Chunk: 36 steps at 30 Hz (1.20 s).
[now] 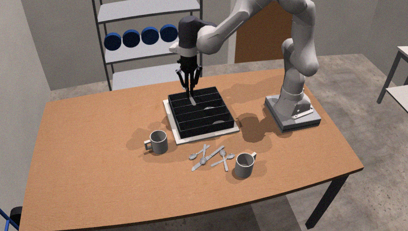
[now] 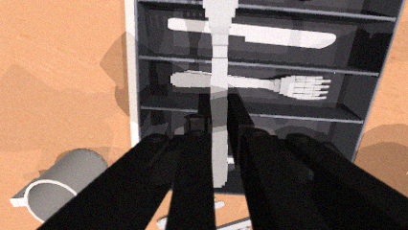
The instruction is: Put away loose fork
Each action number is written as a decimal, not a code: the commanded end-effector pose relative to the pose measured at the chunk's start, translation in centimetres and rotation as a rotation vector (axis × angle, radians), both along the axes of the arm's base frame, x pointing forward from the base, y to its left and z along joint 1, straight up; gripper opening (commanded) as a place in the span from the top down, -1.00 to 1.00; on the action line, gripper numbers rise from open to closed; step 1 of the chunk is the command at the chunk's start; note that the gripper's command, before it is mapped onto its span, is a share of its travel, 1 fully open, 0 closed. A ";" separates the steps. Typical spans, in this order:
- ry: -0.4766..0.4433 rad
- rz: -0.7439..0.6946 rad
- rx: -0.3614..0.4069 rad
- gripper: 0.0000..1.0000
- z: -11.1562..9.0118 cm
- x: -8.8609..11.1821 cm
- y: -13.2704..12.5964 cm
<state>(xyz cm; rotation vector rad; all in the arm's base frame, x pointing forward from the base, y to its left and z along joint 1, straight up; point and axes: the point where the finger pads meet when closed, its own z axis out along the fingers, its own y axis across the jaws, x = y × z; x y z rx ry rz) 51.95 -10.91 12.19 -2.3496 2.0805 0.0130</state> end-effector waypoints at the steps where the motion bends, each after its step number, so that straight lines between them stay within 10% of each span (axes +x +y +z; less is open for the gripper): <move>1: 0.001 -0.167 -0.013 0.73 0.0 0.0 0.0; 36: 0.002 -0.681 -0.014 0.73 0.0 0.1 0.0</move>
